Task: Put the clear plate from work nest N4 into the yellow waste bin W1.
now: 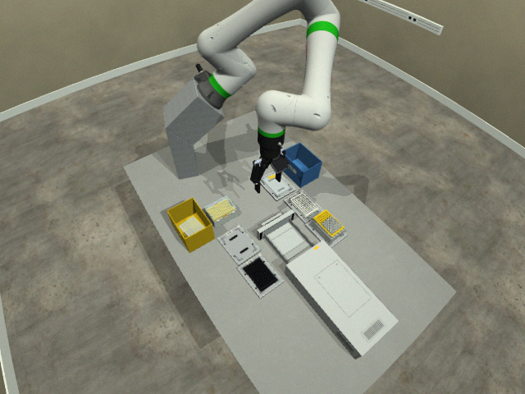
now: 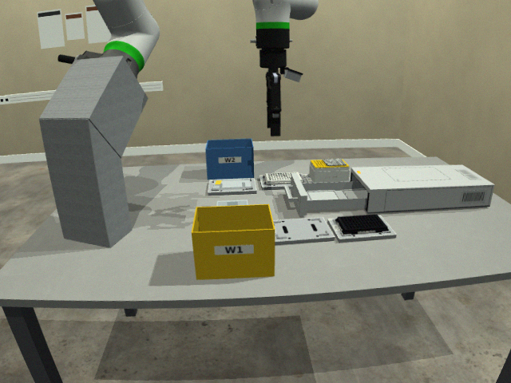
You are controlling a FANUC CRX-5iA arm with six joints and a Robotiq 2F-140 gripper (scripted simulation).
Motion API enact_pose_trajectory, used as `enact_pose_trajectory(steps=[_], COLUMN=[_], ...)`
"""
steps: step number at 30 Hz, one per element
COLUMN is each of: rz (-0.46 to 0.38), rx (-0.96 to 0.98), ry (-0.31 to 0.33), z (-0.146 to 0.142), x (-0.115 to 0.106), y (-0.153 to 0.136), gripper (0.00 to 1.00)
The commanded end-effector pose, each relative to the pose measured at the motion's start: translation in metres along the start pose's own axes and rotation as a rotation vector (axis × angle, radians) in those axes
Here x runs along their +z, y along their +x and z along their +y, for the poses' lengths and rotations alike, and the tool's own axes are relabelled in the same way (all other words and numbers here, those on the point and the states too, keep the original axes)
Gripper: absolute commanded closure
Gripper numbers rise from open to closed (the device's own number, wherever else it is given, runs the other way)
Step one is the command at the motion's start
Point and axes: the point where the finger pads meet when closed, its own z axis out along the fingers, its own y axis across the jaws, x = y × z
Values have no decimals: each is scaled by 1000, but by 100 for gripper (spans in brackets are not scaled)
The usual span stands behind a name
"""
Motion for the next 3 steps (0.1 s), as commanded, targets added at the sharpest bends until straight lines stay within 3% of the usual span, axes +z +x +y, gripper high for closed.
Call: enact_pose_trajectory(steps=[1, 3], rz=[1, 1], rx=[0, 0], ry=[-1, -1], z=[0, 0], x=[-1, -1], y=[0, 0], gripper=[30, 30])
